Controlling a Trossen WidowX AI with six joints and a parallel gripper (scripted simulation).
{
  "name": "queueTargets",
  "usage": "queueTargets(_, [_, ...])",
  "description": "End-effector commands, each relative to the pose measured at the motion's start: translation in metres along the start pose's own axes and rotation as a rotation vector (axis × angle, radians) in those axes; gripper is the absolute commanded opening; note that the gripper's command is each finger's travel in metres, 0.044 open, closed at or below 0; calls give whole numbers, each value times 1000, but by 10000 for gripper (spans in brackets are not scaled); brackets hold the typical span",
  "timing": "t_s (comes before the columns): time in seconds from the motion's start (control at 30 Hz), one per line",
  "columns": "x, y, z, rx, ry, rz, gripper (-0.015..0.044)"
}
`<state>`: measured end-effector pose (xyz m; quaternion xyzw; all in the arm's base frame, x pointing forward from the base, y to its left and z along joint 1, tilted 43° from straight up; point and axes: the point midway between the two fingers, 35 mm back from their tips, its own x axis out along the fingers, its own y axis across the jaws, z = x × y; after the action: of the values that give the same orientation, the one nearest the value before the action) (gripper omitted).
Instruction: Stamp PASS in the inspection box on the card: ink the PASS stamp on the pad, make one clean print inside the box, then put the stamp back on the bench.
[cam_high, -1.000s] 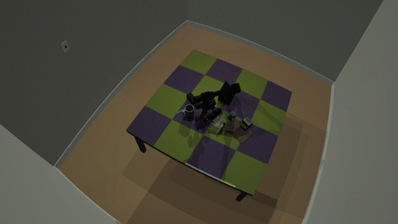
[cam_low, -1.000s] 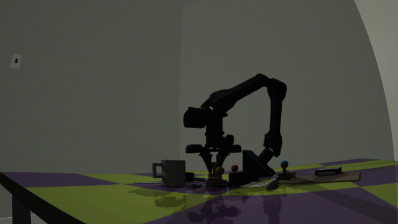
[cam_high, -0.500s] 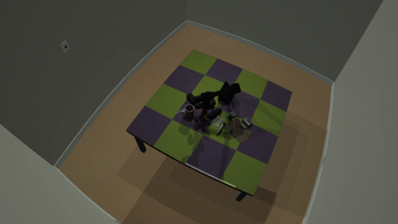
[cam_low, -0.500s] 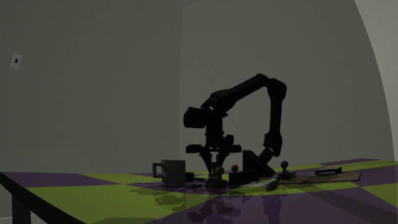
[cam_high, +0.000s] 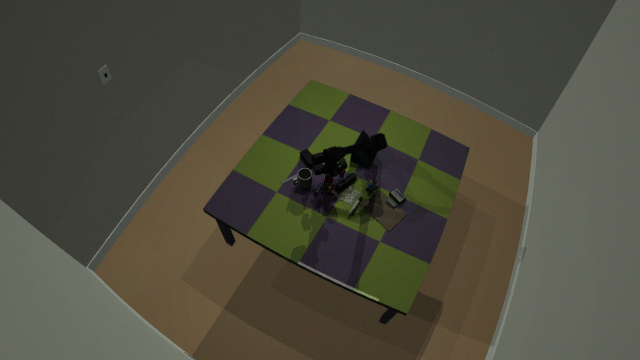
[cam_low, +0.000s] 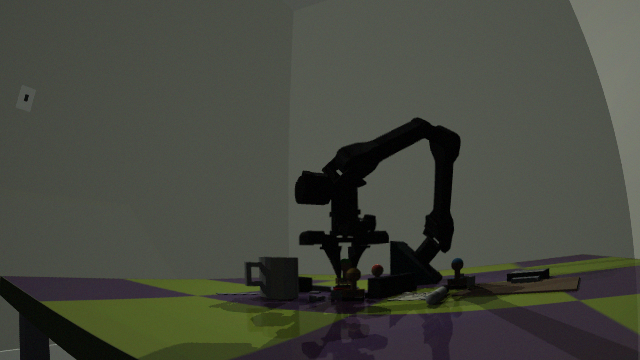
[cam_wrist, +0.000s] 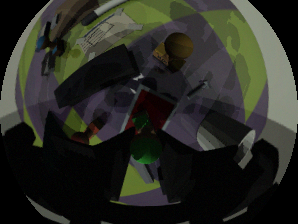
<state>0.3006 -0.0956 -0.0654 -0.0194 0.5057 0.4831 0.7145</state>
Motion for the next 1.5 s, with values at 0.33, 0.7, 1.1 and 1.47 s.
queueTargets(0.33, [-12, -1, 1, -7, -1, -3, 0])
queueTargets(0.7, [-30, -2, 1, -7, -1, -3, 0])
queueTargets(1.1, [-49, -1, 0, -7, 0, -3, 0])
queueTargets(1.47, [-55, 7, 21, 134, 3, -7, 0])
